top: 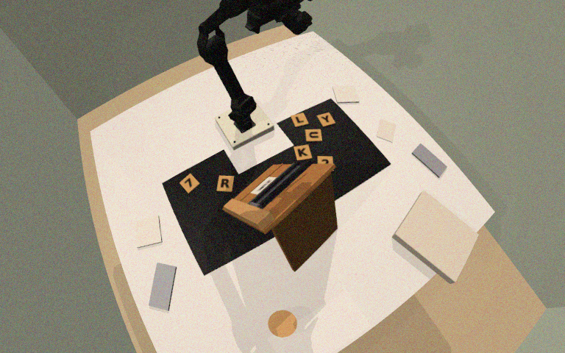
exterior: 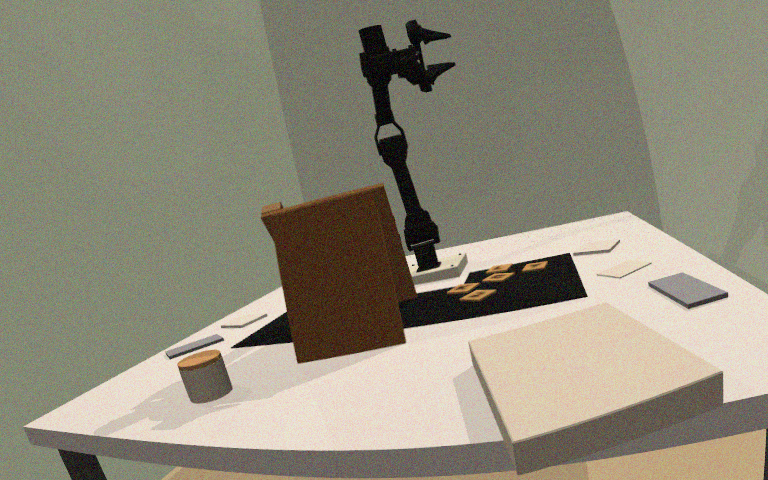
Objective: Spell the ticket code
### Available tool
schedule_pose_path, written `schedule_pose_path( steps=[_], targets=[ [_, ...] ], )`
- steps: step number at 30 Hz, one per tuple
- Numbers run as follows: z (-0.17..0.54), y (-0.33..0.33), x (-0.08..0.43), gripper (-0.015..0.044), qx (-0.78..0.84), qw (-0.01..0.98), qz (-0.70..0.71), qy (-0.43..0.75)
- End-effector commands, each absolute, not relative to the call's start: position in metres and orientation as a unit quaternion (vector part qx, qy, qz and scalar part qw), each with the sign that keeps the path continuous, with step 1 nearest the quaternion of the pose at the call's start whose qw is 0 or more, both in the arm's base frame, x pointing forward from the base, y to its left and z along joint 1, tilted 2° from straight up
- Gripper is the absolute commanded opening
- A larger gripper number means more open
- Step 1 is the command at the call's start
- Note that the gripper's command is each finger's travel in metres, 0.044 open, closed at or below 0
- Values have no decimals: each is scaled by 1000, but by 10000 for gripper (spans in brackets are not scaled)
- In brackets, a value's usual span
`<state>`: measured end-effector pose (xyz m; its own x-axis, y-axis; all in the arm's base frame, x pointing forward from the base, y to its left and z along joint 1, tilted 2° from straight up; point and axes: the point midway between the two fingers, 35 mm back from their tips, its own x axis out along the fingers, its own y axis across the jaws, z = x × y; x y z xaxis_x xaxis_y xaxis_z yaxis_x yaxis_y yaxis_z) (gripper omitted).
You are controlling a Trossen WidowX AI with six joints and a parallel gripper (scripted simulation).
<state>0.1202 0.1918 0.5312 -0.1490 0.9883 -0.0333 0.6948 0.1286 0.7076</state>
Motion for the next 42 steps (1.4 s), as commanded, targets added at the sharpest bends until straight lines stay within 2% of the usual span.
schedule_pose_path(
  steps=[1, 8, 18, 30, 42],
  targets=[
    [530, 191, 122, 426, 599, 267, 283, 700],
    [472, 149, 200, 440, 612, 481, 335, 531],
    [412, 91, 246, 440, 549, 663, 317, 398],
    [338, 13, 266, 440, 409, 828, 245, 297],
    [258, -59, 250, 440, 216, 928, 158, 261]
  ],
)
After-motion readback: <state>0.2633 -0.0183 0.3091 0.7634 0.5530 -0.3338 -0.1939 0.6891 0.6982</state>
